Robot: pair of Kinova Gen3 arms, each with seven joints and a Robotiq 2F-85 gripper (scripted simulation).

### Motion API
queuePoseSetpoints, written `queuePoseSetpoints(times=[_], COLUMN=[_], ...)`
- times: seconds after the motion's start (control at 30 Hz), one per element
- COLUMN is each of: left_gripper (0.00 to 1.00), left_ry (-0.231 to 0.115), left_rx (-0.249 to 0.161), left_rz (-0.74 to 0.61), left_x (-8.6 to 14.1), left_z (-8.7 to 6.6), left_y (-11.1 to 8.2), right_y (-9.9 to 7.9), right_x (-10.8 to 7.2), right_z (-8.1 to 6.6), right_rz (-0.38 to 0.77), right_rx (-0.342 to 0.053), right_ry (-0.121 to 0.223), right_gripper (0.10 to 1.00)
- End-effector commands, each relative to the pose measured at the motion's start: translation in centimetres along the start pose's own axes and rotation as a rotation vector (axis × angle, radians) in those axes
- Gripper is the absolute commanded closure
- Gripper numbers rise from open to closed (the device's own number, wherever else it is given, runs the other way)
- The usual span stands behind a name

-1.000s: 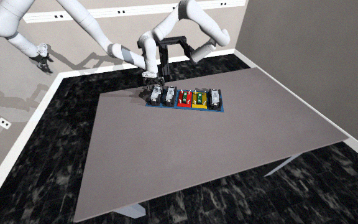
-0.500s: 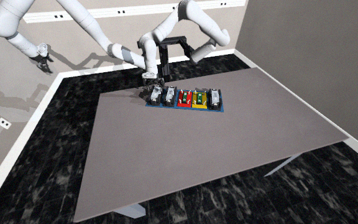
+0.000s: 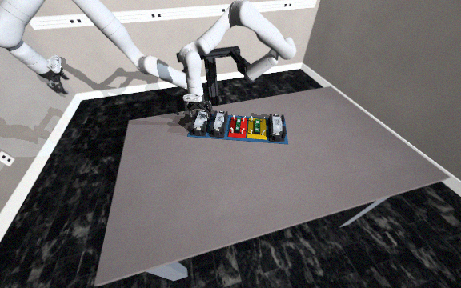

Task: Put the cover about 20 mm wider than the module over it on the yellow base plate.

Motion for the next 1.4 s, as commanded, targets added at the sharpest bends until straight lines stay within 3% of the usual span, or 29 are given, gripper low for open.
queuePoseSetpoints(times=[0.0,0.87,1.37], left_gripper=[0.002,0.002,0.002], left_ry=[-0.002,0.001,-0.002], left_rx=[0.001,0.002,0.001], left_rz=[0.003,-0.001,0.003], left_x=[-0.1,-0.1,-0.1], left_z=[0.1,0.3,1.2], left_y=[0.0,0.0,0.0], right_y=[0.0,0.0,0.0], right_x=[0.0,0.0,0.0], right_z=[0.0,0.0,0.0], right_rz=[0.001,0.001,0.001], right_rx=[-0.001,-0.001,-0.001], right_ry=[0.001,0.001,0.001], right_gripper=[0.100,0.100,0.100])
Point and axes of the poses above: on each arm, the point where the finger pads meet when closed, its own z axis out along the fingers, its own x axis across the jaws, y = z × x, the point moved 8 cm from there along -z, back along the fingers, and after that the axes turned 15 degrees about z, right-handed, at the moved point
